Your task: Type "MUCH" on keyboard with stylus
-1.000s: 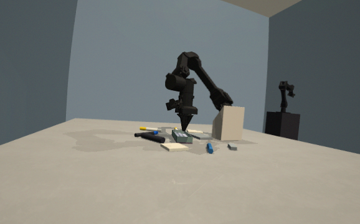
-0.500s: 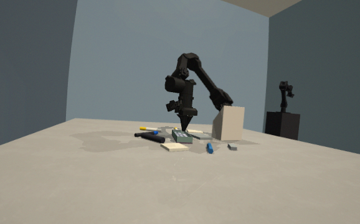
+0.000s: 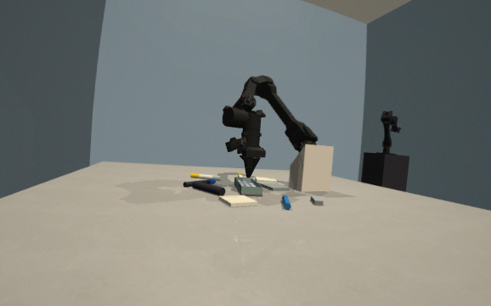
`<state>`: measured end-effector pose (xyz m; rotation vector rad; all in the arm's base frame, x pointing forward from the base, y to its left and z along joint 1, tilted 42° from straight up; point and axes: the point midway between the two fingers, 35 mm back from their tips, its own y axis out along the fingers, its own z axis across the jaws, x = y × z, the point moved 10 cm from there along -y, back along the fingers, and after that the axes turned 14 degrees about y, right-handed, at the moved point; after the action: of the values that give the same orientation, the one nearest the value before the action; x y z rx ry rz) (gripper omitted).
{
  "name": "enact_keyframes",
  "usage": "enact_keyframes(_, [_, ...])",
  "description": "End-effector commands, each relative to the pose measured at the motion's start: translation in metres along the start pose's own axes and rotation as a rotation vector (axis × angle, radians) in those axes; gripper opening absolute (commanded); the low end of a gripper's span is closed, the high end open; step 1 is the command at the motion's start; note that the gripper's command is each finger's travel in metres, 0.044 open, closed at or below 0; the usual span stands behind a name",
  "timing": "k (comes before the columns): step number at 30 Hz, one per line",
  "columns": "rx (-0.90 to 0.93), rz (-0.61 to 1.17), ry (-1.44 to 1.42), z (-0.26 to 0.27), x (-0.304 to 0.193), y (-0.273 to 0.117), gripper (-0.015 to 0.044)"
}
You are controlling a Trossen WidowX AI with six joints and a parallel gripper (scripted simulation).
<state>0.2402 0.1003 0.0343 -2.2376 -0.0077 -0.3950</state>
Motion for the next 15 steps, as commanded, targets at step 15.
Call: enact_keyframes(15, [-0.003,-0.009,0.001,-0.061,0.016,-0.001,0.0000])
